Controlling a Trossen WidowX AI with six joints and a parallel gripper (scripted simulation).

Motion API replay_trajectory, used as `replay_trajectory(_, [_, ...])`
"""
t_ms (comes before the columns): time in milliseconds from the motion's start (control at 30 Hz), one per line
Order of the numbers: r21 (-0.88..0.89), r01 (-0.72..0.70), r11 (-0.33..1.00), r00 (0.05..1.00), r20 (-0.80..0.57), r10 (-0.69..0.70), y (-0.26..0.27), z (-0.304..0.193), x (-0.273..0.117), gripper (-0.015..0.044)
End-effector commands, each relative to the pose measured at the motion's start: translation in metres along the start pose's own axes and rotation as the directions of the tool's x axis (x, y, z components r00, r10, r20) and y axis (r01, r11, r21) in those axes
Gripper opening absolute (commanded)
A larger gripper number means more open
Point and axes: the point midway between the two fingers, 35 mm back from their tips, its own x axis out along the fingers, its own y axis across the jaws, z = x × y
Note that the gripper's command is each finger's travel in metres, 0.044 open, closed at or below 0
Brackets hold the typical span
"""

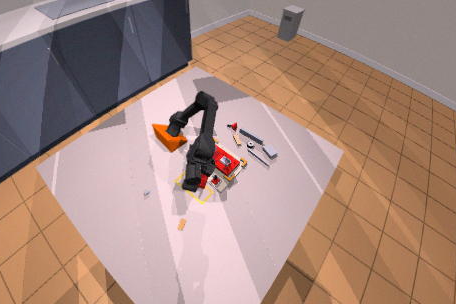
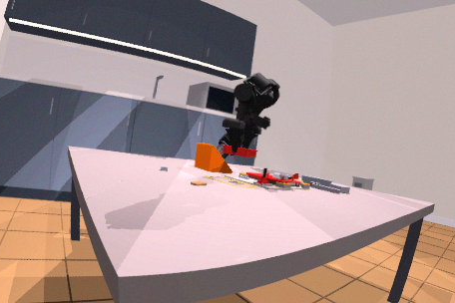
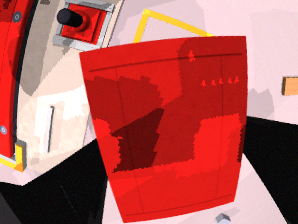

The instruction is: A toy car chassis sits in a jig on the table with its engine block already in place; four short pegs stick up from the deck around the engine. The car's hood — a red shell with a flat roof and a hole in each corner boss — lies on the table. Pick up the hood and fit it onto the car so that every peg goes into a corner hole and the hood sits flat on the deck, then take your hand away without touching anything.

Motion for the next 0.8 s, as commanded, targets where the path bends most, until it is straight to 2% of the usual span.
replay_trajectory(0, [0.033, 0.004, 0.999, 1.0, 0.002, -0.004, 0.012, 0.013, -0.002, 0.0])
replay_trajectory(767, [0.33, 0.008, 0.944, 1.0, -0.001, -0.008, 0.119, 0.084, -0.005, 0.0])
